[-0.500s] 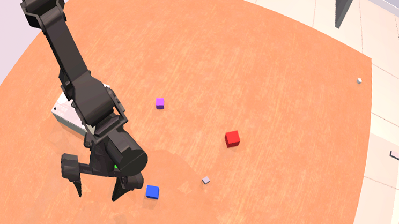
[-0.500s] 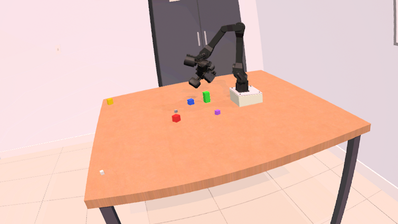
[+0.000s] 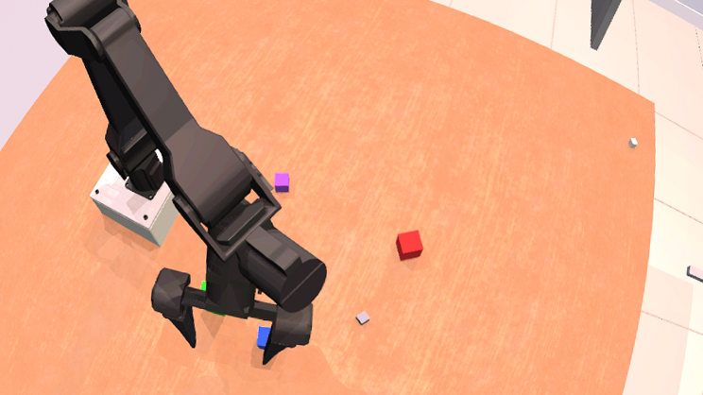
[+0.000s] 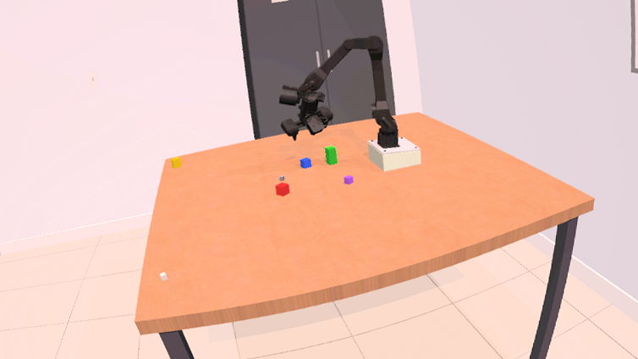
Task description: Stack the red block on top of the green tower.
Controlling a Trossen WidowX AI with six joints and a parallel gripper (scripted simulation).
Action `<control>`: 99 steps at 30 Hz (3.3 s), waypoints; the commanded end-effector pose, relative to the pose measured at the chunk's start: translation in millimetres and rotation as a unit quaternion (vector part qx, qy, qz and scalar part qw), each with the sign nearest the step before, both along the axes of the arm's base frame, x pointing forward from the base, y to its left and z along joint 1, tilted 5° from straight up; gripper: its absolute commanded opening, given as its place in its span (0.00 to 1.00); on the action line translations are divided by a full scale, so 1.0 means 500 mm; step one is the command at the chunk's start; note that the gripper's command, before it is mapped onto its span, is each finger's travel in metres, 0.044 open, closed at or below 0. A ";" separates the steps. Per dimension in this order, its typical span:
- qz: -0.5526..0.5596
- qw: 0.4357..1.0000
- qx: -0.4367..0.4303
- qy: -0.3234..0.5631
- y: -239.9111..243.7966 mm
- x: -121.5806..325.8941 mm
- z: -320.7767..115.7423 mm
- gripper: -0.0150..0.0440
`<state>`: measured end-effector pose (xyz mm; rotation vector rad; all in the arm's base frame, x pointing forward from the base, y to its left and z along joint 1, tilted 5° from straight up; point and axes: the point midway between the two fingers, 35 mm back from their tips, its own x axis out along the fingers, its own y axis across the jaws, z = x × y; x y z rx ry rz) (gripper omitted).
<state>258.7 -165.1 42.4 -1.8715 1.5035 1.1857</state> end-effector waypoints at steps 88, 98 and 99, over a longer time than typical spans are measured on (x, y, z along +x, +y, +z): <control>-0.585 0.762 0.247 -0.131 0.514 0.283 -0.156 1.00; -0.585 0.762 0.247 -0.131 0.514 0.283 -0.156 1.00; -0.585 0.762 0.247 -0.131 0.514 0.283 -0.156 1.00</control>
